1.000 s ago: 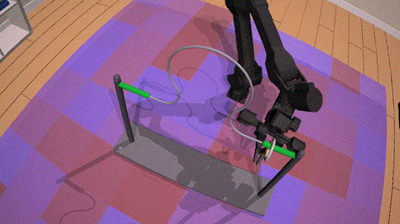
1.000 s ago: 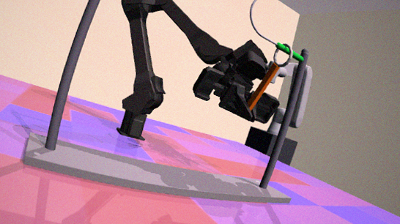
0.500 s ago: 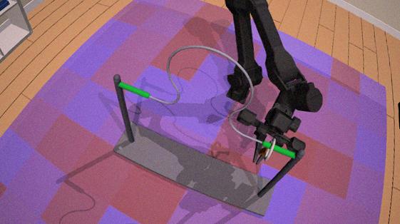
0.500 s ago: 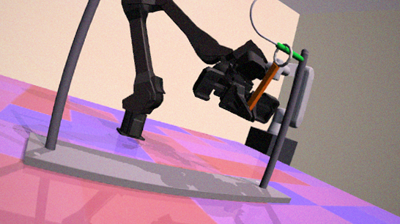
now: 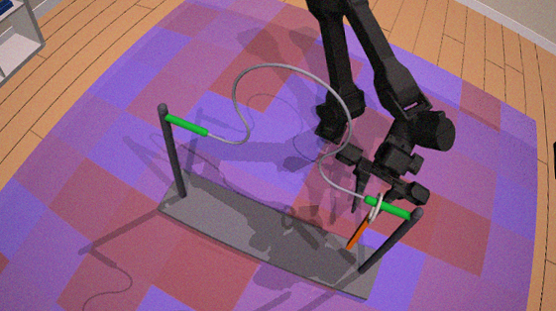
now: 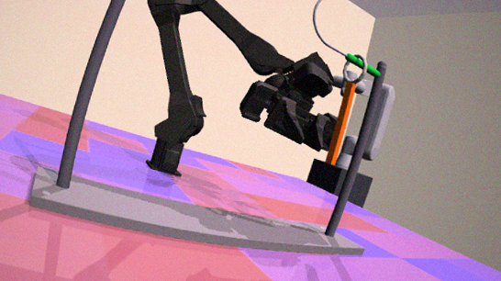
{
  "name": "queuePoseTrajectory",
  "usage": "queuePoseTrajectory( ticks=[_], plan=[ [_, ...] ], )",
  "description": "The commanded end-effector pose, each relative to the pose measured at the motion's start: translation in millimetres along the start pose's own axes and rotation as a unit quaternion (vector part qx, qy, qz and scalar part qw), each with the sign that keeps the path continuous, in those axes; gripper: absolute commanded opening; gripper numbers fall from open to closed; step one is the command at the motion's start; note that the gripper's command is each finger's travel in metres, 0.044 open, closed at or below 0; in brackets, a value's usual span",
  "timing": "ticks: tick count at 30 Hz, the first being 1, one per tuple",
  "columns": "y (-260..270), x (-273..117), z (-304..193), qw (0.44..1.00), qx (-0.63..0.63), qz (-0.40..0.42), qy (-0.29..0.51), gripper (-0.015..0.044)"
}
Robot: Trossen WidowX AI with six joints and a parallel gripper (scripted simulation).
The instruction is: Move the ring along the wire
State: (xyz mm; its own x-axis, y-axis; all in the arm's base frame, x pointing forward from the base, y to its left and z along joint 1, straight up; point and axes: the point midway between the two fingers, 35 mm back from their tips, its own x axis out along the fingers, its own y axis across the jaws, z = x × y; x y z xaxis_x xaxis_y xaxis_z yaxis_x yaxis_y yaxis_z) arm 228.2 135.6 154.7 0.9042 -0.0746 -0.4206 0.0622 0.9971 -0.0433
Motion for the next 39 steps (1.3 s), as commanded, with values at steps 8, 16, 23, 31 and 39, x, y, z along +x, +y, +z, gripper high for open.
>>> queuePoseTrajectory(
  ticks=[8,16,23,31,39],
  plan=[
    [-2.4,-30.0,2.3,1.0,0.003,0.0,-0.006,0.016],
    [-2.5,-30.4,2.4,1.0,0.003,0.0,-0.007,0.016],
    [-2.5,-30.4,2.4,1.0,0.003,0.0,-0.007,0.016],
    [-1.6,-66.5,-1.0,1.0,0.002,-0.001,0.0,0.0317],
    [-2.9,-79.0,2.6,1.0,0.001,0.001,-0.008,0.044]
  ],
)
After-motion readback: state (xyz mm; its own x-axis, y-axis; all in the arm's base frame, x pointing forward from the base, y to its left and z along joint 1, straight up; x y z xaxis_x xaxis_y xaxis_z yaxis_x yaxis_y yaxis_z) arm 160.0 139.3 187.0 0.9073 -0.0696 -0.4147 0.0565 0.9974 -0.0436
